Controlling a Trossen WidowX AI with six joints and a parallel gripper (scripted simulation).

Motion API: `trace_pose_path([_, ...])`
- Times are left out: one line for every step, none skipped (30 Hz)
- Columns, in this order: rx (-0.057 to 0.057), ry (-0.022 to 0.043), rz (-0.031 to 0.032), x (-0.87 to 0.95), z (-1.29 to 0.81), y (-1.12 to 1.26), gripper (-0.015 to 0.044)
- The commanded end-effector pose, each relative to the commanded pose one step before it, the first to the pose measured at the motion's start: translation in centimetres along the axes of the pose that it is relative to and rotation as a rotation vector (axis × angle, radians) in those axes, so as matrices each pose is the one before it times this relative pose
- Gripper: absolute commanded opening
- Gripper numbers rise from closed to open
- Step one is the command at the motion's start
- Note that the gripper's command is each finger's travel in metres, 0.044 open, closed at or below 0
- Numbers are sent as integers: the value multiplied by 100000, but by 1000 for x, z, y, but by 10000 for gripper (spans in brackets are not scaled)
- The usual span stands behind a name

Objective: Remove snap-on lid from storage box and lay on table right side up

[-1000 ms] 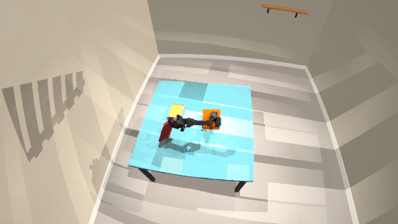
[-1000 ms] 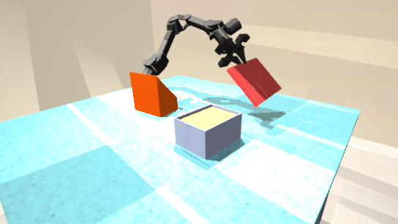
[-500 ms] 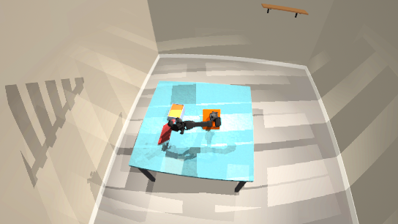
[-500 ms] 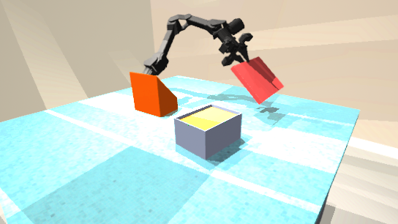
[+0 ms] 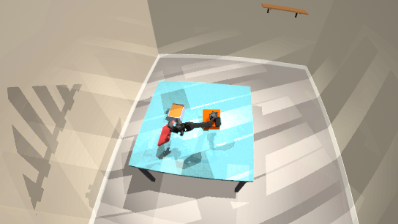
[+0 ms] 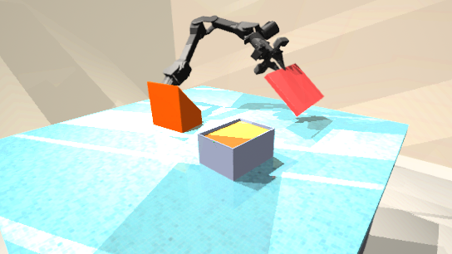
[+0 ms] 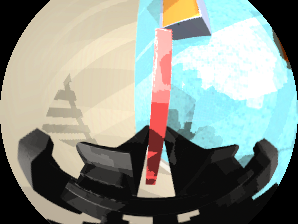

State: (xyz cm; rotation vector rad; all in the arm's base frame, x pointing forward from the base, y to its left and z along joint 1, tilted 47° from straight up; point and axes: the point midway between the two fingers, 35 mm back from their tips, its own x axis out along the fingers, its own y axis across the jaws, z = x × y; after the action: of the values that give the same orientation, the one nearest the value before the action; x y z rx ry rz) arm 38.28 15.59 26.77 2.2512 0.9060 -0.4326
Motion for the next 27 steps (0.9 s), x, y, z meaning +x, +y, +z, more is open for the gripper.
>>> trace_pose_path([403,-539,898,246,256,-229,0])
trace_pose_path([4,5,0,75,33,-110,0])
trace_pose_path([5,6,0,87,29,-123,0])
trace_pose_path([4,6,0,77,19,-105,0])
trace_pose_path([4,5,0,63,10,-83,0])
trace_pose_path([3,4,0,54,6,-70,0])
trace_pose_path([3,4,0,50,3,-63,0])
trace_pose_path([3,4,0,49,2,-60,0])
trace_pose_path([3,4,0,48,1,-59,0])
trace_pose_path([3,4,0,48,0,-59,0])
trace_pose_path([3,4,0,49,0,-59,0])
trace_pose_path([3,4,0,50,0,-60,0])
trace_pose_path([3,4,0,50,0,-61,0])
trace_pose_path([3,4,0,50,0,-61,0])
trace_pose_path([3,4,0,51,0,-61,0])
trace_pose_path([3,4,0,51,0,-61,0])
trace_pose_path([3,4,0,51,0,-61,0])
trace_pose_path([3,4,0,51,0,-61,0])
trace_pose_path([3,4,0,51,0,-61,0])
trace_pose_path([3,4,0,50,0,-61,0])
trace_pose_path([3,4,0,50,0,-61,0])
trace_pose_path([3,4,0,50,0,-61,0])
trace_pose_path([3,4,0,50,0,-61,0])
trace_pose_path([3,4,0,50,0,-61,0])
trace_pose_path([3,4,0,50,0,-61,0])
trace_pose_path([3,4,0,51,0,-61,0])
trace_pose_path([3,4,0,51,0,-61,0])
